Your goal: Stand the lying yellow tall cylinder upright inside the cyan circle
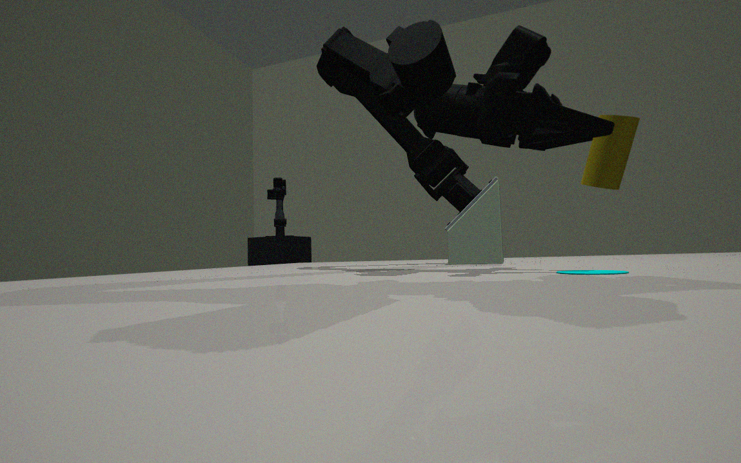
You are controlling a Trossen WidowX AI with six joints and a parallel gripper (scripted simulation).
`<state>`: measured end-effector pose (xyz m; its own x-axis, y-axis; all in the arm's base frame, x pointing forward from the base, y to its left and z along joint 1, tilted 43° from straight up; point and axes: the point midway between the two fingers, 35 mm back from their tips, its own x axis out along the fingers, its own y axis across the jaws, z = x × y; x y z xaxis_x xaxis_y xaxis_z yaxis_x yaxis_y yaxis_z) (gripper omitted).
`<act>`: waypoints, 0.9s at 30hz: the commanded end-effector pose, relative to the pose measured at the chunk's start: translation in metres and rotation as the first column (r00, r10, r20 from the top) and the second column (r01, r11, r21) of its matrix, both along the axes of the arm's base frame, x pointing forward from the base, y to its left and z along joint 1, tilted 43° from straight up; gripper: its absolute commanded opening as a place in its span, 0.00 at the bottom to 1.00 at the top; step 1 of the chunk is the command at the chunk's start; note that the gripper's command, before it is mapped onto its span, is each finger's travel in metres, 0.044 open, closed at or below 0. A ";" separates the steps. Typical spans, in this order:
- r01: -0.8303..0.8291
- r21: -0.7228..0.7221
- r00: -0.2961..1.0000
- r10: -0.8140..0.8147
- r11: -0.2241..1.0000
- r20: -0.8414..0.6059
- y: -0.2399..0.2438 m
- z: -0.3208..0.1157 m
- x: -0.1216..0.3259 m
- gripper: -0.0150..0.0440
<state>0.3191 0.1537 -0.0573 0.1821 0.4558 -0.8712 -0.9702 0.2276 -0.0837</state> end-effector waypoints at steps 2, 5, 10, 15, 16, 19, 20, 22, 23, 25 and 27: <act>-0.021 0.035 0.999 0.019 0.999 0.032 0.001 0.006 0.000 0.43; -0.028 0.052 0.999 0.026 0.998 0.048 0.001 0.008 -0.001 0.43; -0.042 0.079 0.997 0.036 0.996 0.074 0.000 0.012 -0.002 0.43; -0.057 0.106 0.994 0.046 0.993 0.102 -0.002 0.015 -0.003 0.43; -0.060 0.111 0.993 0.048 0.992 0.107 -0.002 0.016 -0.003 0.43; -0.070 0.126 0.991 0.054 0.990 0.125 -0.003 0.018 -0.004 0.43; -0.073 0.130 0.990 0.056 0.989 0.130 -0.003 0.019 -0.004 0.43; -0.080 0.140 0.988 0.060 0.987 0.142 -0.003 0.020 -0.005 0.43; -0.083 0.145 0.987 0.061 0.986 0.148 -0.004 0.021 -0.005 0.43; -0.090 0.154 0.985 0.065 0.984 0.160 -0.004 0.023 -0.006 0.43; -0.097 0.163 0.983 0.068 0.982 0.172 -0.005 0.024 -0.006 0.43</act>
<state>0.3135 0.1479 -0.0383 0.2626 0.5943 -0.7602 -0.9645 0.1833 -0.1899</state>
